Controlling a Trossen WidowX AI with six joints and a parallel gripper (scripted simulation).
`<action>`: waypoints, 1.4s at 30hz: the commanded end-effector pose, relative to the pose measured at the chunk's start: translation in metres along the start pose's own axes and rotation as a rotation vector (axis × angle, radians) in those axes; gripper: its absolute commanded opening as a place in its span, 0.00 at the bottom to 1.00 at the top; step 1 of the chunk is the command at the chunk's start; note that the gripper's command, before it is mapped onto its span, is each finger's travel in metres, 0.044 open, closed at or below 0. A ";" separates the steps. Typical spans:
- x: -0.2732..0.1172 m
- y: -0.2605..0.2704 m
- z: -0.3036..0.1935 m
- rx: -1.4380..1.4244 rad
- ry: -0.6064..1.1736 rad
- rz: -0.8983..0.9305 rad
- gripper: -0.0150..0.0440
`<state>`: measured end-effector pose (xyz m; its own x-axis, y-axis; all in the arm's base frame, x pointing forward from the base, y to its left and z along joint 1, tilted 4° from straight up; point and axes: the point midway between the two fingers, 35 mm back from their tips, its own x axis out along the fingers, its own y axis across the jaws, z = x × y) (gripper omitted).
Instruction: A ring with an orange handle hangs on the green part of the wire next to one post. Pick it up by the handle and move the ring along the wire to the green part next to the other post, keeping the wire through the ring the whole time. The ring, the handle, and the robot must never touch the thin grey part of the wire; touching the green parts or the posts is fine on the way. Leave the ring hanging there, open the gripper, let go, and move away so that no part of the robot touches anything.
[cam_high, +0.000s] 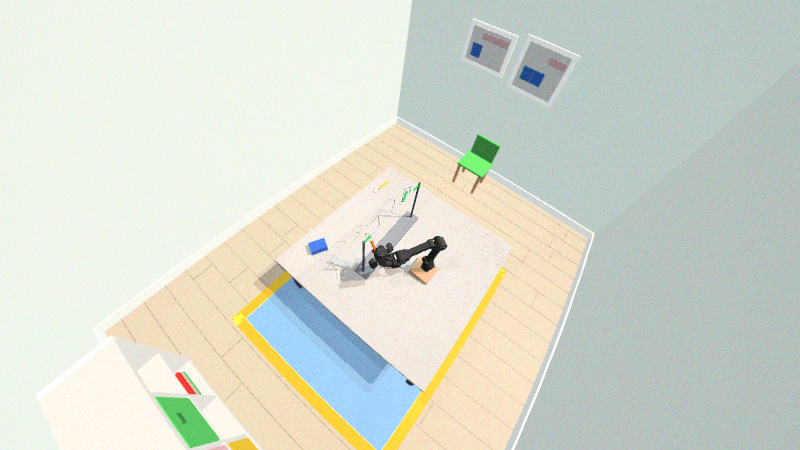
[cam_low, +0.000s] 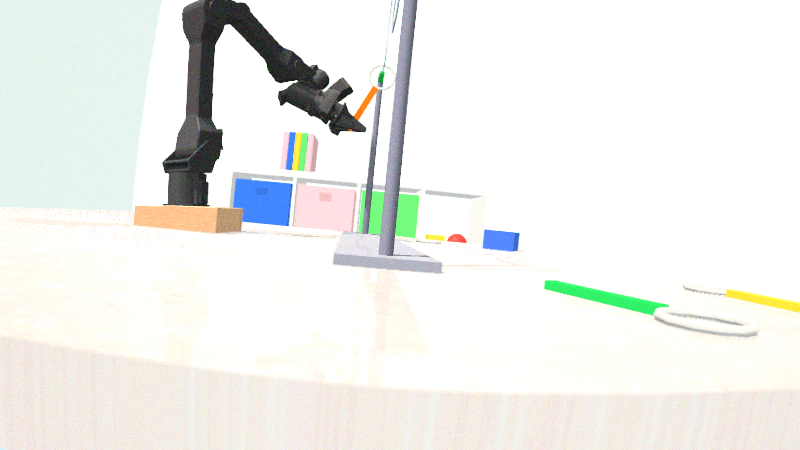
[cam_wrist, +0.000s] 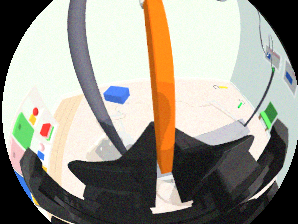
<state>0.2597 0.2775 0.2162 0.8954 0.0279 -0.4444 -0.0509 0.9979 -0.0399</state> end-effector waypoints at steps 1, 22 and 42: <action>0.003 0.000 -0.007 0.002 -0.002 -0.005 0.00; 0.006 0.000 -0.014 0.002 -0.002 -0.005 0.00; -0.002 0.001 -0.015 -0.001 0.002 -0.003 0.53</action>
<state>0.2572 0.2769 0.2006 0.8939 0.0249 -0.4475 -0.0503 0.9977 -0.0449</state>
